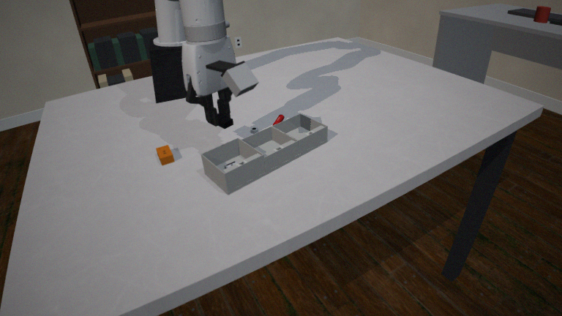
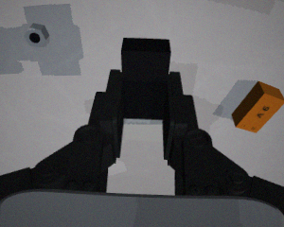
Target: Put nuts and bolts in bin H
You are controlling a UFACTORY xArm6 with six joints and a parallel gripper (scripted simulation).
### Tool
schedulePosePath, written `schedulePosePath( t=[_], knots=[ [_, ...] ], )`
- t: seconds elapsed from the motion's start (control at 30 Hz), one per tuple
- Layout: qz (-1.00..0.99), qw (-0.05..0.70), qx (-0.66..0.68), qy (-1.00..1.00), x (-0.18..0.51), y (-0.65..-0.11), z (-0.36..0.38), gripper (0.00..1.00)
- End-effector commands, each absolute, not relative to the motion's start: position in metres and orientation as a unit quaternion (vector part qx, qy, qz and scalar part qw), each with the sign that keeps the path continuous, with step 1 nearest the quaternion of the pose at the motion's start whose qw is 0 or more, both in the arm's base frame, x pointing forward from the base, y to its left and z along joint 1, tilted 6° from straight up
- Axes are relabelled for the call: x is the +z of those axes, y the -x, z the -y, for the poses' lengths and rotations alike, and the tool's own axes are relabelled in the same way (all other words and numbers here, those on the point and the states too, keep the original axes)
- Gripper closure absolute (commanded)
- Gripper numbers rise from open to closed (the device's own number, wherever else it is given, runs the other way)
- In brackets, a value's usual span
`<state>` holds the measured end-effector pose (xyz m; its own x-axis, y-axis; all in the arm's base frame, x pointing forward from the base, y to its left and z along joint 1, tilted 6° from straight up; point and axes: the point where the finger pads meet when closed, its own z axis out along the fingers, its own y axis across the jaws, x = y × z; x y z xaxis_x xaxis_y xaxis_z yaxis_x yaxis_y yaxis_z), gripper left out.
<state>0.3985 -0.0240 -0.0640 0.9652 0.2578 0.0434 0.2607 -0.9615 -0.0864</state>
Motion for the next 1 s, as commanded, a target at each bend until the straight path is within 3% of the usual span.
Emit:
schedulePosePath(
  t=[0.0, 0.37, 0.57, 0.97],
  knots=[
    [0.131, 0.045, -0.017, 0.990, -0.063, -0.400, 0.024, 1.00],
    [0.131, 0.045, -0.017, 0.990, -0.056, -0.400, 0.025, 1.00],
    [0.131, 0.045, -0.017, 0.990, -0.056, -0.422, 0.030, 1.00],
    [0.313, 0.037, -0.028, 0.948, -0.056, -0.481, 0.043, 1.00]
  ],
)
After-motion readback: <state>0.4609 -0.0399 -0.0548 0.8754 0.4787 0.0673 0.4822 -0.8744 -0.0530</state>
